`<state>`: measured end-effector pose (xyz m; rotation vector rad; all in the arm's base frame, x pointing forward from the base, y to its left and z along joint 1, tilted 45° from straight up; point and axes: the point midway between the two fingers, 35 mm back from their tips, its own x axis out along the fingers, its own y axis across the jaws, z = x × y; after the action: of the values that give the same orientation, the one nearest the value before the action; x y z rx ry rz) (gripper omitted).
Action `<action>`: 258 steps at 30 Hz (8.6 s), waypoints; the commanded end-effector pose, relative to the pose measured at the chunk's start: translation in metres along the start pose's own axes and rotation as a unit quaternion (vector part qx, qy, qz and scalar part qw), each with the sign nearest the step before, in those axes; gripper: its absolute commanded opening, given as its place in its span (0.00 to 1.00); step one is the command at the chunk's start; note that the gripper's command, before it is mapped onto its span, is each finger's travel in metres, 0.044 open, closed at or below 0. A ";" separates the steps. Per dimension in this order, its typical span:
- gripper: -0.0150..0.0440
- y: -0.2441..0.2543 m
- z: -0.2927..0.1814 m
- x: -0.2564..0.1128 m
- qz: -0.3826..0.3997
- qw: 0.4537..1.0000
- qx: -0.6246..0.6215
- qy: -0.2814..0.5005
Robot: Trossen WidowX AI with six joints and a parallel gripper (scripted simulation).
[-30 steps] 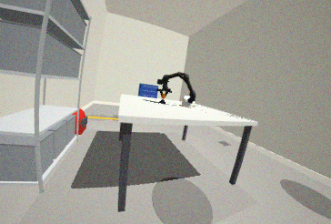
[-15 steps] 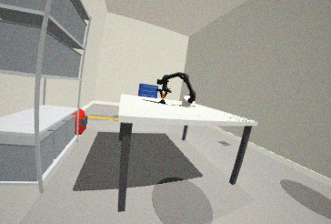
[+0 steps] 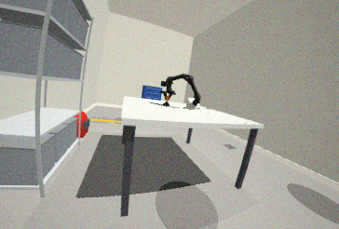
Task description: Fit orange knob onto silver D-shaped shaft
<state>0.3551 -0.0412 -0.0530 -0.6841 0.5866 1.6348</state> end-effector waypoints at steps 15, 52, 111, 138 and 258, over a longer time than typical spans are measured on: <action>0.25 0.004 0.003 -0.004 -0.002 0.995 -0.102 0.002; 0.25 0.000 0.000 -0.004 -0.002 0.989 -0.145 0.002; 0.25 -0.003 0.000 -0.004 -0.002 0.960 -0.281 0.002; 0.25 0.003 0.000 -0.005 -0.003 0.818 0.576 0.000; 0.25 0.000 0.002 -0.004 -0.001 -0.107 0.994 -0.003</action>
<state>0.3544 -0.0411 -0.0524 -2.3046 -2.4933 1.2066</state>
